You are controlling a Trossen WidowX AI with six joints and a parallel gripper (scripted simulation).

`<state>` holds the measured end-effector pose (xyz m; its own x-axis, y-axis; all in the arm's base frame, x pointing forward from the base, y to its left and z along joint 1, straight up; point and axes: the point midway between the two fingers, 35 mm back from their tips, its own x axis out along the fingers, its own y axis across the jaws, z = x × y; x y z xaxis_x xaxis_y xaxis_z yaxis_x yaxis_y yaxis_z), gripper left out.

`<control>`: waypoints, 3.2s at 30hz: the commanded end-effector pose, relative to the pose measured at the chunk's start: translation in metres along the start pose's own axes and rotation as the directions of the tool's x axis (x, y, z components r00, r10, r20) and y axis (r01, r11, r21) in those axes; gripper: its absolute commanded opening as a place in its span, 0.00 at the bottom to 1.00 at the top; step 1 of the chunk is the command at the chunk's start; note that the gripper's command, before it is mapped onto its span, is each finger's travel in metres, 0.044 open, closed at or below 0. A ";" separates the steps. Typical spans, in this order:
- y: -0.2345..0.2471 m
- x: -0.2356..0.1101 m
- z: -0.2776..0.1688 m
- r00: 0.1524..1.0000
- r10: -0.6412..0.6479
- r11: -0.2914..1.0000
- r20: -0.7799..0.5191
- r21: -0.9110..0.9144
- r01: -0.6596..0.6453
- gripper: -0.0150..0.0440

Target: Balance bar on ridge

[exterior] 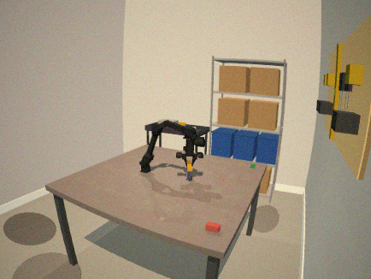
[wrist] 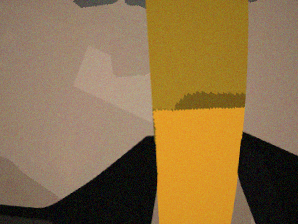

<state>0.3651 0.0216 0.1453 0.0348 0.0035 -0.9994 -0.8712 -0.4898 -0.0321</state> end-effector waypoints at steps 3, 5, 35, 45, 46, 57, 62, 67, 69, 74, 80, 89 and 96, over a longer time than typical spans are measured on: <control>0.001 0.011 0.000 1.000 0.004 1.000 0.000 0.003 -0.004 0.25; 0.001 0.014 0.000 1.000 0.004 1.000 0.000 0.003 -0.004 0.25; 0.002 0.026 0.000 1.000 0.004 1.000 0.000 0.003 -0.004 0.25; 0.002 0.027 0.000 1.000 0.004 1.000 0.000 0.003 -0.004 0.25; 0.002 0.027 0.000 1.000 0.004 1.000 0.000 0.003 -0.004 0.25; 0.002 0.028 0.000 1.000 0.004 1.000 0.000 0.003 -0.004 0.25; 0.002 0.028 0.000 1.000 0.004 1.000 0.000 0.003 -0.004 0.25; 0.002 0.029 0.000 1.000 0.004 1.000 0.000 0.003 -0.004 0.25; 0.002 0.029 0.000 1.000 0.004 1.000 0.000 0.003 -0.004 0.25; 0.002 0.029 0.000 1.000 0.004 1.000 0.000 0.003 -0.004 0.25; 0.002 0.030 0.000 1.000 0.004 1.000 0.000 0.003 -0.004 0.25; 0.002 0.030 0.000 1.000 0.004 1.000 0.000 0.003 -0.004 0.25; 0.002 0.031 0.000 1.000 0.004 1.000 0.000 0.003 -0.004 0.25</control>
<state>0.3643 0.0213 0.1150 0.0302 0.0032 -0.9995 -0.8716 -0.4894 -0.0279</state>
